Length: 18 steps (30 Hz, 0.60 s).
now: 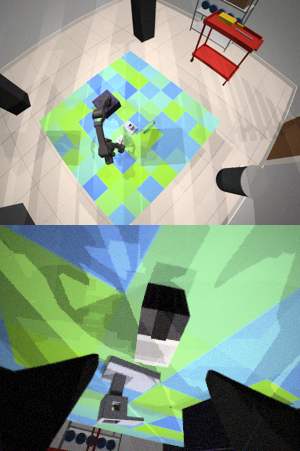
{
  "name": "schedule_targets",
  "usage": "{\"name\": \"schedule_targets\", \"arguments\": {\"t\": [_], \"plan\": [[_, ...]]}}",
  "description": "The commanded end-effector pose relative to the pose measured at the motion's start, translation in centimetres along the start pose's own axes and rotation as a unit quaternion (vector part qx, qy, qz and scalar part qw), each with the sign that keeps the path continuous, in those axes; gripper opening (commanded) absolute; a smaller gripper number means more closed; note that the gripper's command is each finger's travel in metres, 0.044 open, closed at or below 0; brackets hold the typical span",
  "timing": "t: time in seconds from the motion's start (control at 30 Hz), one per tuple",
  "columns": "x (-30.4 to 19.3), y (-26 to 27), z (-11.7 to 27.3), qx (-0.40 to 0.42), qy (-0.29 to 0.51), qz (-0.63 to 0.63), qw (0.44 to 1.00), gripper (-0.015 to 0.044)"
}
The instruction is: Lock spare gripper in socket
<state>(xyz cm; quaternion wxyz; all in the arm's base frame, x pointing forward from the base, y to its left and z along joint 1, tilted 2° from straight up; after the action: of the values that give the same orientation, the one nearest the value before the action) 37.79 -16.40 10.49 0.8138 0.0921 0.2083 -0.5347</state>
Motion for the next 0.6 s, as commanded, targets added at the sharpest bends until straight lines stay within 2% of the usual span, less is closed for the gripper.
{"name": "schedule_targets", "arguments": {"t": [0.0,0.57], "plan": [[1.2,0.0,-1.8,-0.004,0.015,-0.018,1.0,0.044],[2.3,0.2,-3.9,-0.004,0.015,-0.018,1.0,0.044]]}}
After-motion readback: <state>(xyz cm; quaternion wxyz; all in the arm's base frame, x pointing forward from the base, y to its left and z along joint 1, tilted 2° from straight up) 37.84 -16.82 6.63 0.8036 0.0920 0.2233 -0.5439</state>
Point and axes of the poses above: the point midway between the two fingers, 35 mm back from their tips, its own z axis back along the fingers, its own y axis across the jaws, x = y × z, the point moved 9 cm from there along z, back along the fingers, and after that the axes turned 11 degrees about -z, right-handed, at the moved point
